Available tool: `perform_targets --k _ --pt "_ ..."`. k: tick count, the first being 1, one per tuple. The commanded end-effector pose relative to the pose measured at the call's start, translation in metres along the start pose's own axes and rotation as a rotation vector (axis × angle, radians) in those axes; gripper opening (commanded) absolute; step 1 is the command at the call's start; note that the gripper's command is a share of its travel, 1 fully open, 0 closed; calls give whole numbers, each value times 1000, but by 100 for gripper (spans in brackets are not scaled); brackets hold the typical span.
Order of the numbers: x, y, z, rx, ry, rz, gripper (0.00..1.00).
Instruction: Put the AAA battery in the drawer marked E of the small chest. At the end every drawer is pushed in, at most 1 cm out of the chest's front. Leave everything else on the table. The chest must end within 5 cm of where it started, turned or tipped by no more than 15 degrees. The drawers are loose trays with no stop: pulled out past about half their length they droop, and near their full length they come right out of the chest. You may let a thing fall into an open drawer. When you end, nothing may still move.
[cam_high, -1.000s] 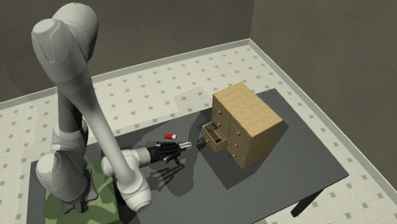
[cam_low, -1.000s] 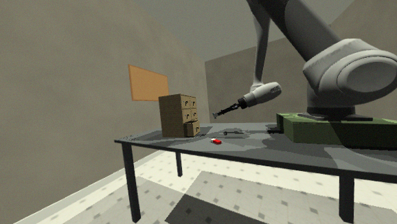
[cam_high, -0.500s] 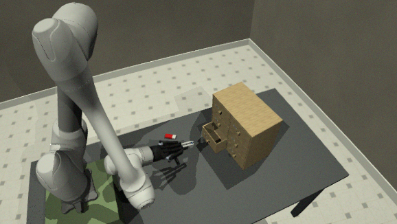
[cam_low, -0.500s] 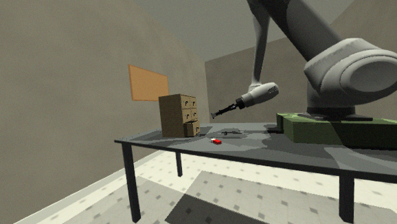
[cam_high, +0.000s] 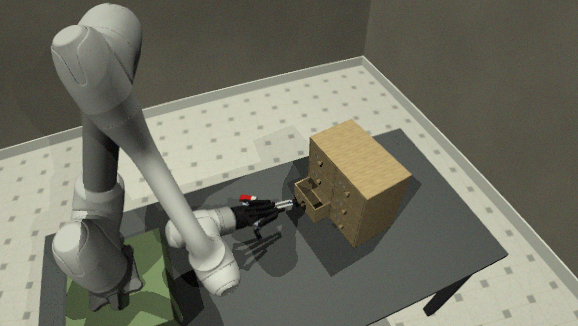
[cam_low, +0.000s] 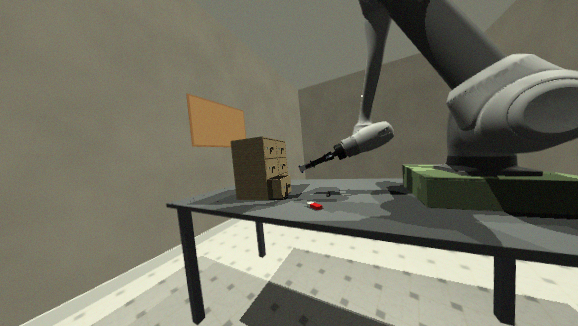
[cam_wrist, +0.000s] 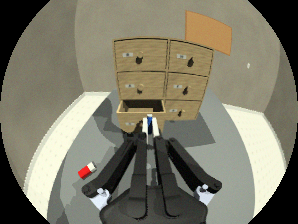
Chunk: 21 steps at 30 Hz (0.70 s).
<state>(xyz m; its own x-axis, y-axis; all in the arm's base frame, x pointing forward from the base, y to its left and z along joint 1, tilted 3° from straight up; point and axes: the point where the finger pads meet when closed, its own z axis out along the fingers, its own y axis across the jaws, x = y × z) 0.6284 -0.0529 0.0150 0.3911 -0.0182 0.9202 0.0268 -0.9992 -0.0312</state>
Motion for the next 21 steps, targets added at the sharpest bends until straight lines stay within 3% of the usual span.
perform_targets --k 1,15,21 --pt "2 0 7 0 0 0 3" --pt "22 0 60 0 0 0 3" --pt "27 0 74 0 0 0 3"
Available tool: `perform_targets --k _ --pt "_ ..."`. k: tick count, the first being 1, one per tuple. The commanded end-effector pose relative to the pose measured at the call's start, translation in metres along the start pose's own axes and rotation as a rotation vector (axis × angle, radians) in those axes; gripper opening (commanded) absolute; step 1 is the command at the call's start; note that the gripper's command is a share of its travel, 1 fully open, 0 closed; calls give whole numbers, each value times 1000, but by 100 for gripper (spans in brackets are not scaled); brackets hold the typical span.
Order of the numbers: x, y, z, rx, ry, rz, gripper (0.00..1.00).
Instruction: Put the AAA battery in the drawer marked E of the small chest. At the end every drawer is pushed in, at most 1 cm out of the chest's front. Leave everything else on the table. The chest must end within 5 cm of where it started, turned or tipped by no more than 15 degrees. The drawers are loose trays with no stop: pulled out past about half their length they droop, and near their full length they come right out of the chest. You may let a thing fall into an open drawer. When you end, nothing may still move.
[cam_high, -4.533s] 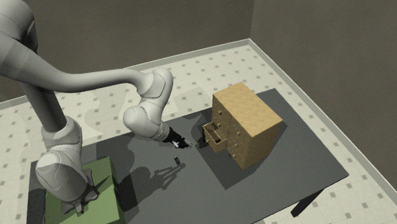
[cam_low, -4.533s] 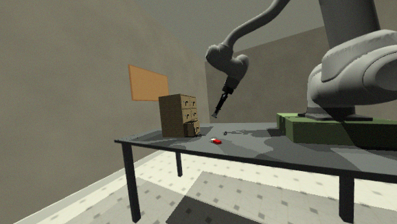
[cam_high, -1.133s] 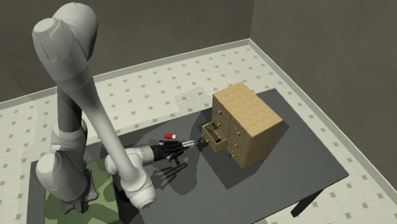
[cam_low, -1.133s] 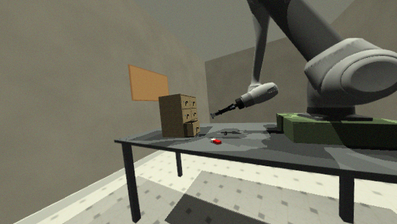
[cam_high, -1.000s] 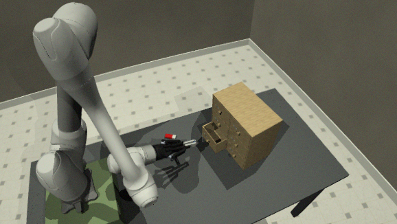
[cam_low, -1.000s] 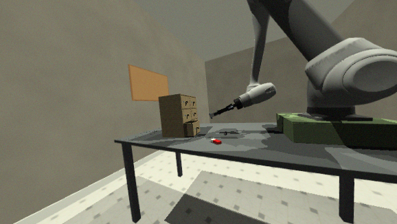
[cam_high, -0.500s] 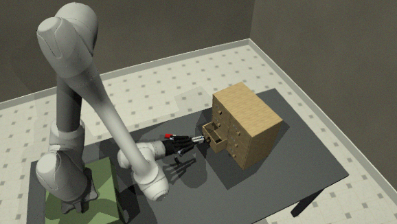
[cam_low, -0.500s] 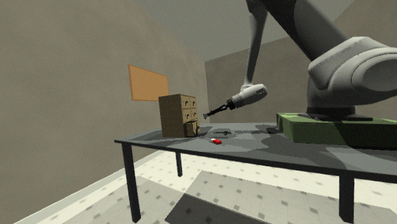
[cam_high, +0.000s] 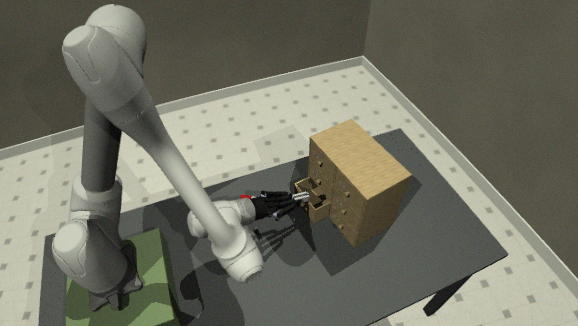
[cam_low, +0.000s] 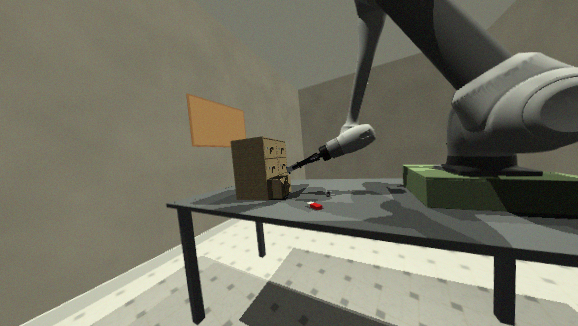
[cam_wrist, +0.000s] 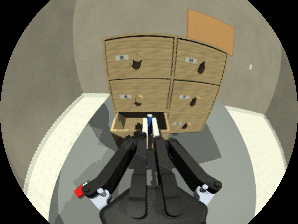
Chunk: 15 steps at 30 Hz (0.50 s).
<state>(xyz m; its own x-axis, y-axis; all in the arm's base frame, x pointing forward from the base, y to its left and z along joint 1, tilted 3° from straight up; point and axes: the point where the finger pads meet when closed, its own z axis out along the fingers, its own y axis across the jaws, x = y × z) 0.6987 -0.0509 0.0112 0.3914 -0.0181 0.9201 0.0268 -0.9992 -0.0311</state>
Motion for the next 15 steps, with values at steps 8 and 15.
perform_targets --k 8,15 --pt "10 0 29 0 0 0 3" --pt "13 0 37 0 0 0 3"
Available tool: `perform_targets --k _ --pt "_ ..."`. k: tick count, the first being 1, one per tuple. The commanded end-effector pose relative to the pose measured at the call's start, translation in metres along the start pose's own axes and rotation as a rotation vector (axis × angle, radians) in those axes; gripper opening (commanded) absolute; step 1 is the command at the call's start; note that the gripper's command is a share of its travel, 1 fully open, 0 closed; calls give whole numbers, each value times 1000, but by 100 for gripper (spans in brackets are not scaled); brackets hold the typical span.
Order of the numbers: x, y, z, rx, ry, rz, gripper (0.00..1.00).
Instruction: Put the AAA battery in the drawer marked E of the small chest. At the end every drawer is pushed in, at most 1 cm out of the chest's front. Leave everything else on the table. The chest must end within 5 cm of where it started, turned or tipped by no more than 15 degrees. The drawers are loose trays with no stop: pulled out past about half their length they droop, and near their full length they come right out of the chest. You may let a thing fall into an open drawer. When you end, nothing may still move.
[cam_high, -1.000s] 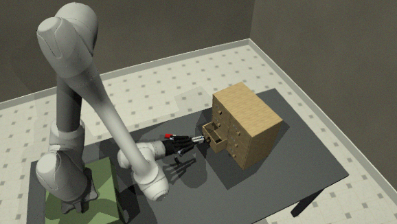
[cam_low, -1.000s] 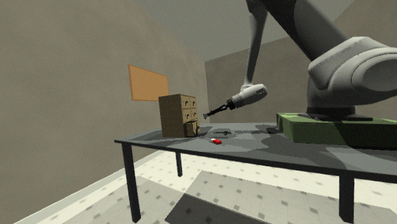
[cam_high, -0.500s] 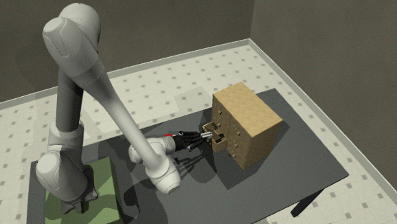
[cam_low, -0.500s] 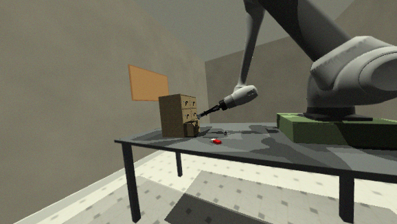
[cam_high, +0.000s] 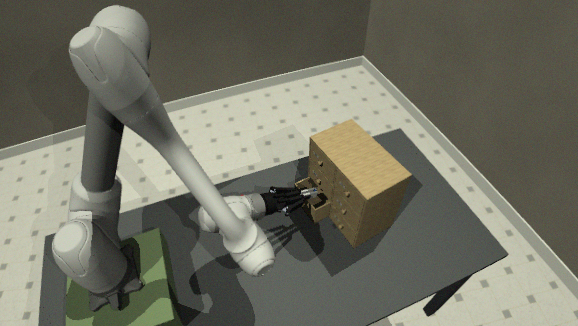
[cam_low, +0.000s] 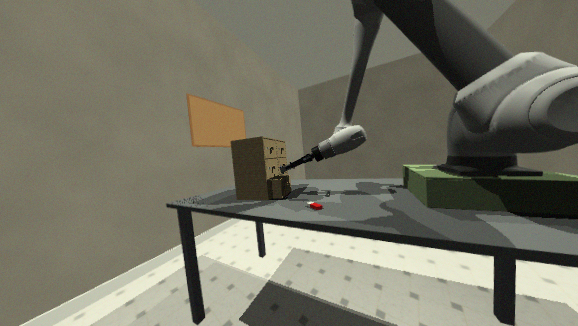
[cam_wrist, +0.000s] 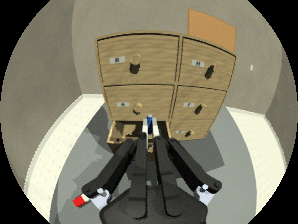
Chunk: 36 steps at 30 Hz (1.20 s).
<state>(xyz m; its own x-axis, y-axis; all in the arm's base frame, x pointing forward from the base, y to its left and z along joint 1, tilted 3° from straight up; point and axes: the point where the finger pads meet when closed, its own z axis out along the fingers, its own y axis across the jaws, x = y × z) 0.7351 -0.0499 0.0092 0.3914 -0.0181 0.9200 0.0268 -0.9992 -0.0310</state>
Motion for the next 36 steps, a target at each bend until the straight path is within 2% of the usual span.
perform_targets --k 1,36 --pt "2 0 4 0 0 0 3" --pt "4 0 9 0 0 0 3"
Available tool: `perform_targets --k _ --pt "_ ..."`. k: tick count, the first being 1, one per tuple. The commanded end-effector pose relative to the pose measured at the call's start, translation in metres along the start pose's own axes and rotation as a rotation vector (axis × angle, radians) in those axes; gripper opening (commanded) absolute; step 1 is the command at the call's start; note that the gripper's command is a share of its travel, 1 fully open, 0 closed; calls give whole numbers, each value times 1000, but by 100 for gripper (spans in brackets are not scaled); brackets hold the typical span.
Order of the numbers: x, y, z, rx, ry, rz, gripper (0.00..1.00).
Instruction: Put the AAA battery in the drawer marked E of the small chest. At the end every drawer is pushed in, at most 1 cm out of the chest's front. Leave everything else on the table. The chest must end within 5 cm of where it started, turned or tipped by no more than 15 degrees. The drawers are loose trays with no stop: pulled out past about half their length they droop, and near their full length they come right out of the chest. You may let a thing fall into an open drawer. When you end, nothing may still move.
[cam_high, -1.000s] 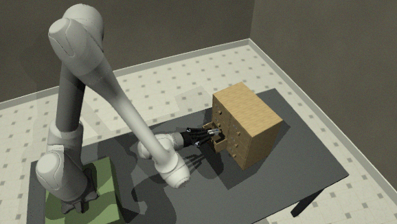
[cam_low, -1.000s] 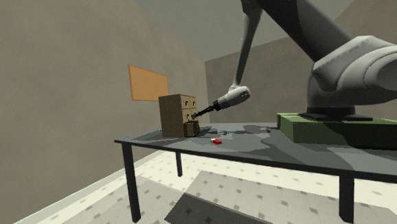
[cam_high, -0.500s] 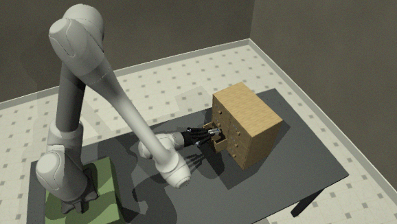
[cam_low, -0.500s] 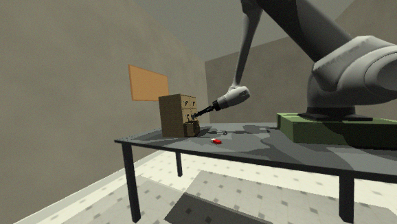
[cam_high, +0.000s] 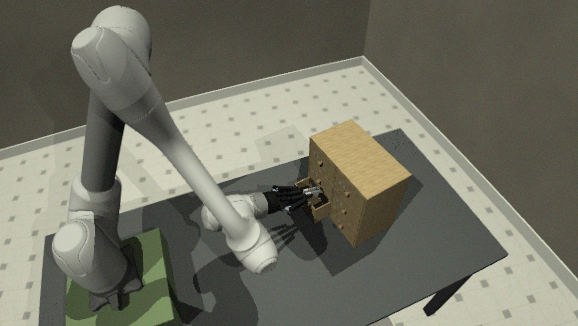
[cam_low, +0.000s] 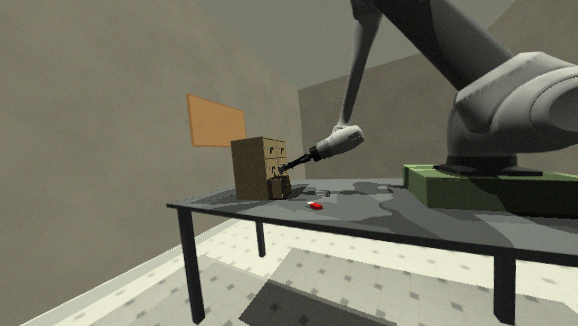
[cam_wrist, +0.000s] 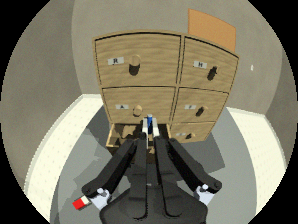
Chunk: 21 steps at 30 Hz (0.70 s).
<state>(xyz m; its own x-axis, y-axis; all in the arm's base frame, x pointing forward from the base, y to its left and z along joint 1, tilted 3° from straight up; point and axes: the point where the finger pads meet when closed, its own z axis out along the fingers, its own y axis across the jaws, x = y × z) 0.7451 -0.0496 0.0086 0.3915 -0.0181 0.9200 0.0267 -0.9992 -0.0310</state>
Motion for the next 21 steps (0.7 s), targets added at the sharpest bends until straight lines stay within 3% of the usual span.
perform_targets --k 1,10,11,21 --pt "0 0 0 0 0 0 5" --pt "0 0 0 0 0 0 15" --pt "0 0 0 0 0 0 100" --pt "0 0 0 0 0 0 100"
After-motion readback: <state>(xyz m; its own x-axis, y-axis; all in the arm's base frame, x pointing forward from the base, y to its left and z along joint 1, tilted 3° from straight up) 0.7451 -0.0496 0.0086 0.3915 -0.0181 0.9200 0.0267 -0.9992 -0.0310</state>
